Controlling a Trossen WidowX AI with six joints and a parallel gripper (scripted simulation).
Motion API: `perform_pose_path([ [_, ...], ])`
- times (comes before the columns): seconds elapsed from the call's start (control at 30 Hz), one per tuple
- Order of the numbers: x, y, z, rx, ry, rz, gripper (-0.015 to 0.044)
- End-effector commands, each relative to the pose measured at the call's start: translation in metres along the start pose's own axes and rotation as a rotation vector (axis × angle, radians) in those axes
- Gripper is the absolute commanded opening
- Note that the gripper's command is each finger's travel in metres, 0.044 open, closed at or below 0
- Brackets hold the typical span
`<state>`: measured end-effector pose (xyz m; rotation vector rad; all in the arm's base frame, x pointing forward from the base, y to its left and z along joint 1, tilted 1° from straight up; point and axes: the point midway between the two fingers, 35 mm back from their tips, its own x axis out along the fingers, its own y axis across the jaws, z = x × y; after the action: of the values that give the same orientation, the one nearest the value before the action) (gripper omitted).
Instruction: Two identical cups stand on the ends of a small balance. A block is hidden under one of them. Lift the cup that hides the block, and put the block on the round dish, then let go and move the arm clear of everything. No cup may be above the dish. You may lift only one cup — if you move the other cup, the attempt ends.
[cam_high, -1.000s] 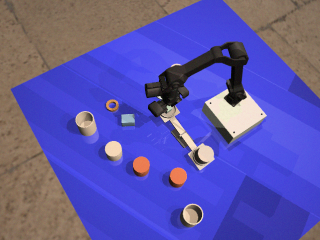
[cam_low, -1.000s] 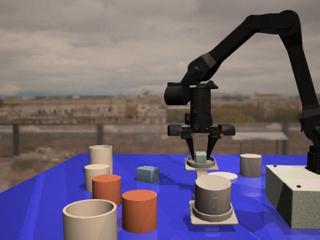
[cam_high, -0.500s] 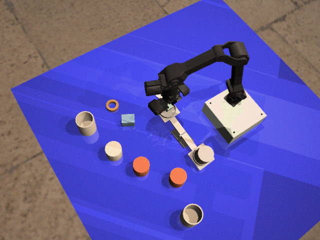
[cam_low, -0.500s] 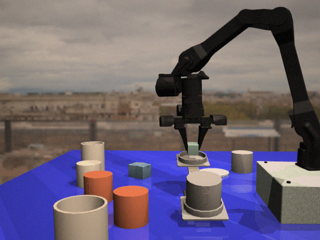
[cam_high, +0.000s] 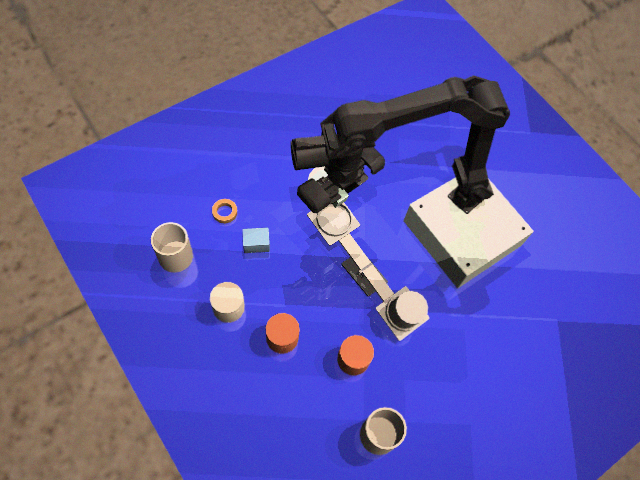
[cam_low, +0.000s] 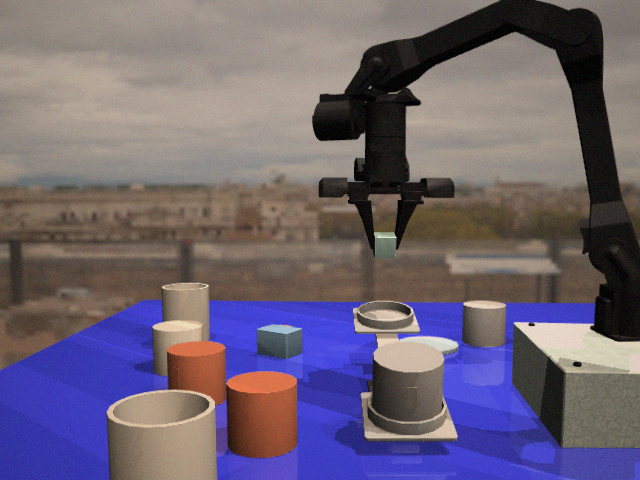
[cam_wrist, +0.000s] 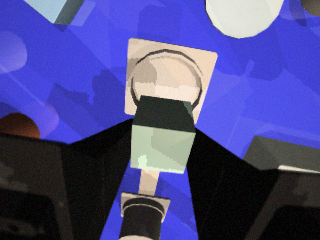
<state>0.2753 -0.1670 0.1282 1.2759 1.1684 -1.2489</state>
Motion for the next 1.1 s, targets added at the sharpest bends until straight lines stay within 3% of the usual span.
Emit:
perform_pose_path([
  [0.0, 0.002, -0.003, 0.006, -0.001, -0.001, -0.005, 0.0],
  [1.07, 0.097, -0.086, 0.116, -0.001, -0.01, -0.012, 0.0],
])
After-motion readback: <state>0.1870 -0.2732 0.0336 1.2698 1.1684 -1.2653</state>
